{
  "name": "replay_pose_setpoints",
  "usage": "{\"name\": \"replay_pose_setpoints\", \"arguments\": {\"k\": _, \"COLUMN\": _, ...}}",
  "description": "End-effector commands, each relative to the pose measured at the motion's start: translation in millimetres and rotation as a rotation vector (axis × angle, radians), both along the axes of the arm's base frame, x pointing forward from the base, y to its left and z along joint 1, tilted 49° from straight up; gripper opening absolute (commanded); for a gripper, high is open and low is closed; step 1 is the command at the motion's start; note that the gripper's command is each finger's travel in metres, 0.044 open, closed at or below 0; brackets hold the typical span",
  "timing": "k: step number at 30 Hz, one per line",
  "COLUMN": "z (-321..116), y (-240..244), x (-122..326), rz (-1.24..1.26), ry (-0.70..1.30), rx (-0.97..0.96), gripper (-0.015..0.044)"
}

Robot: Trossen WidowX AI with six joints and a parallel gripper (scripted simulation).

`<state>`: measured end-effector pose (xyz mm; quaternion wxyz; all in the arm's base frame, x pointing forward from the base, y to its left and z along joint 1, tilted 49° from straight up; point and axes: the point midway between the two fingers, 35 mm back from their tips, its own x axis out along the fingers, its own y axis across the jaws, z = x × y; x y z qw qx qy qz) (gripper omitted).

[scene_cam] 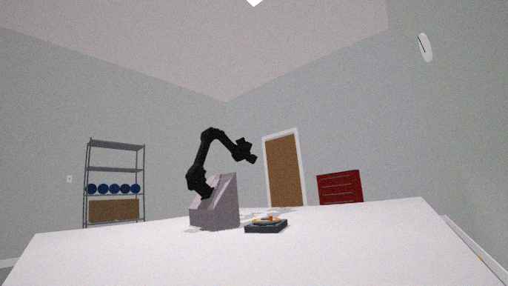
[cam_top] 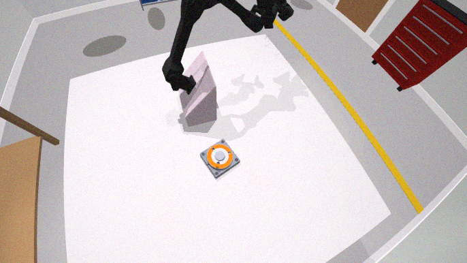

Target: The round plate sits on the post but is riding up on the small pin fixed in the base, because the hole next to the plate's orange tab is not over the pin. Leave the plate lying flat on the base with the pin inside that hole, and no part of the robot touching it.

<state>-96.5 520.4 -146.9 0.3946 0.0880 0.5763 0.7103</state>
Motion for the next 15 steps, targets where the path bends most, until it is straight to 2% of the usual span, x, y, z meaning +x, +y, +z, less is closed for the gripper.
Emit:
{"name": "replay_pose_setpoints", "arguments": {"k": 1, "z": 0, "y": 1, "x": 5, "rz": -0.011, "ry": -0.002, "rx": -0.005, "gripper": 0.0374}}
{"name": "replay_pose_setpoints", "arguments": {"k": 5, "z": -8, "y": 4, "x": 89, "rz": -0.218, "ry": -0.054, "rx": -0.110, "gripper": 0.0269}}
{"name": "replay_pose_setpoints", "arguments": {"k": 10, "z": -16, "y": 0, "x": 160, "rz": -0.404, "ry": -0.133, "rx": -0.211, "gripper": 0.0137}}
{"name": "replay_pose_setpoints", "arguments": {"k": 12, "z": -21, "y": -13, "x": 215, "rz": -0.540, "ry": -0.196, "rx": -0.301, "gripper": 0.0085}}
{"name": "replay_pose_setpoints", "arguments": {"k": 15, "z": -25, "y": -34, "x": 267, "rz": -0.665, "ry": -0.257, "rx": -0.398, "gripper": 0.0006}}
